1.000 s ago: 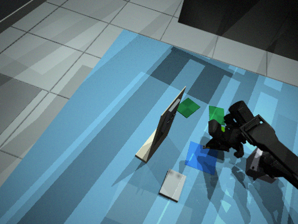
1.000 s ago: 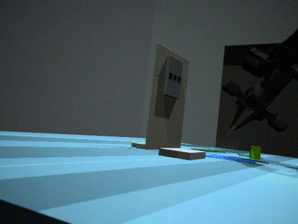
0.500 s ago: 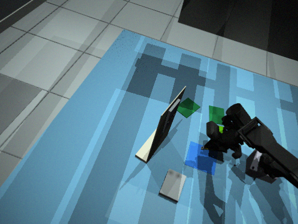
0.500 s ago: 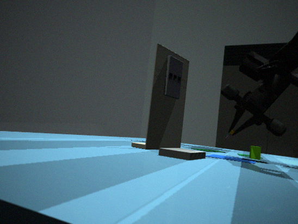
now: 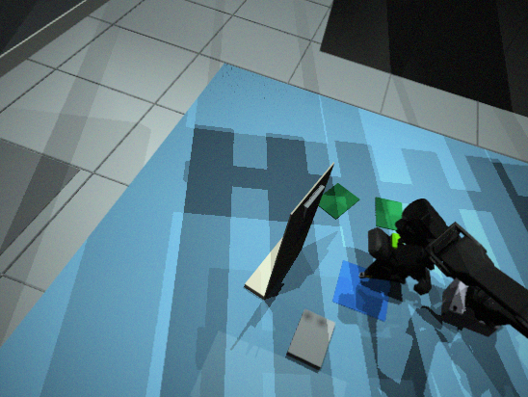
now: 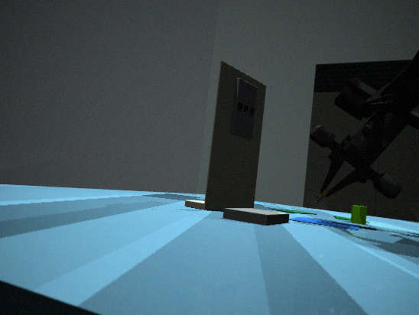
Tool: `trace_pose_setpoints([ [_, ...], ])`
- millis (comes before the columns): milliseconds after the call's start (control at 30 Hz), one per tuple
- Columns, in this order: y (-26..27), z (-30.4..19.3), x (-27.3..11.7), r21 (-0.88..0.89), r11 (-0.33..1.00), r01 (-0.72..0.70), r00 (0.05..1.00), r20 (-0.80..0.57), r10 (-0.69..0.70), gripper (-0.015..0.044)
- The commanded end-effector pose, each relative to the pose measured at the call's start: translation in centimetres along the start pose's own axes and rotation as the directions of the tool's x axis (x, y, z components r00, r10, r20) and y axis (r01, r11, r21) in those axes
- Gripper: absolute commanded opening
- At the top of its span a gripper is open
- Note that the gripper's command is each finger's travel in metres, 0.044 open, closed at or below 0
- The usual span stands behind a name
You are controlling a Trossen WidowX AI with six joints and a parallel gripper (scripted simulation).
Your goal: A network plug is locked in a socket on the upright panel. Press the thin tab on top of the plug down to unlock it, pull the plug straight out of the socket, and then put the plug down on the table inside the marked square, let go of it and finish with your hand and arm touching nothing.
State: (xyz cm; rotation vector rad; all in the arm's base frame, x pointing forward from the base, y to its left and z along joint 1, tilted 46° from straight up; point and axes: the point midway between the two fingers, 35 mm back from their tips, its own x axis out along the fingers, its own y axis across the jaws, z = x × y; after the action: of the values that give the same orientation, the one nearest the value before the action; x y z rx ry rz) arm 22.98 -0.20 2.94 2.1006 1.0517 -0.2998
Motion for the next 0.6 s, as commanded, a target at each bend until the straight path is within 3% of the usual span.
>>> trace_pose_setpoints([
  [0, -0.5, 0.0, 0.3, 0.012, 1.000, 0.005, 1.000, 0.002, -0.005, 0.0000],
  [567, -1.3, -0.1, 1.4, 0.014, 1.000, 0.001, 1.000, 0.000, -0.001, 0.0000],
])
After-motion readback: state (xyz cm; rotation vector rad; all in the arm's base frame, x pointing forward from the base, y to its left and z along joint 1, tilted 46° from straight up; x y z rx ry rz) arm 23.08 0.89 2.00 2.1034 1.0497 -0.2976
